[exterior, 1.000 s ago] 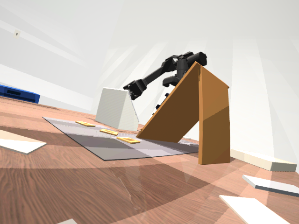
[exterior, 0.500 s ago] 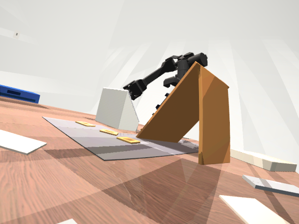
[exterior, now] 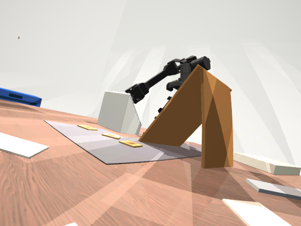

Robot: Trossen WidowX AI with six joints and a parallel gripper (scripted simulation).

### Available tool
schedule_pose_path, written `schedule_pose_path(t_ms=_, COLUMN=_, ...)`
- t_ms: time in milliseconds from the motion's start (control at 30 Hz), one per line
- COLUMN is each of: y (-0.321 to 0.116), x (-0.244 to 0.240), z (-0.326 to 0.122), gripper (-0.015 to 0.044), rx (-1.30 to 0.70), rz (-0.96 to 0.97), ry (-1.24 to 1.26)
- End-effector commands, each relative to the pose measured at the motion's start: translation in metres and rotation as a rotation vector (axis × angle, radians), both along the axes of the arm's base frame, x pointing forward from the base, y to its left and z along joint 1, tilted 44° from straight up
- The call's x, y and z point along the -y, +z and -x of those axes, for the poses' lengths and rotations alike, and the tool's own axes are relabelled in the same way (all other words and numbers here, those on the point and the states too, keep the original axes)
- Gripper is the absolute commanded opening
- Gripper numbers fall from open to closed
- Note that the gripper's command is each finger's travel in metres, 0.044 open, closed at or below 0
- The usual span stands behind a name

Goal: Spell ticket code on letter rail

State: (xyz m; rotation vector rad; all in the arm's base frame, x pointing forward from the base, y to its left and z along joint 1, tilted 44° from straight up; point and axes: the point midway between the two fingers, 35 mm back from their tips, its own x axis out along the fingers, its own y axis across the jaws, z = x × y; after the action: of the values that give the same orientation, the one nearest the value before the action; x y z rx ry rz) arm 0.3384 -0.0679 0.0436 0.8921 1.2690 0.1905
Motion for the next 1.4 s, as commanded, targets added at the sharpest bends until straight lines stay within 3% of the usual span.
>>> schedule_pose_path(t_ms=0, y=0.002, x=-0.002, z=-0.001, gripper=0.0000, rx=0.000, rz=-0.004, ry=0.001)
schedule_pose_path(t_ms=1133, y=0.017, x=0.004, z=0.024, gripper=0.0000, rx=-0.001, rz=-0.004, ry=0.001)
schedule_pose_path(t_ms=1367, y=0.023, x=0.031, z=0.054, gripper=0.0184, rx=0.246, rz=0.058, ry=0.232)
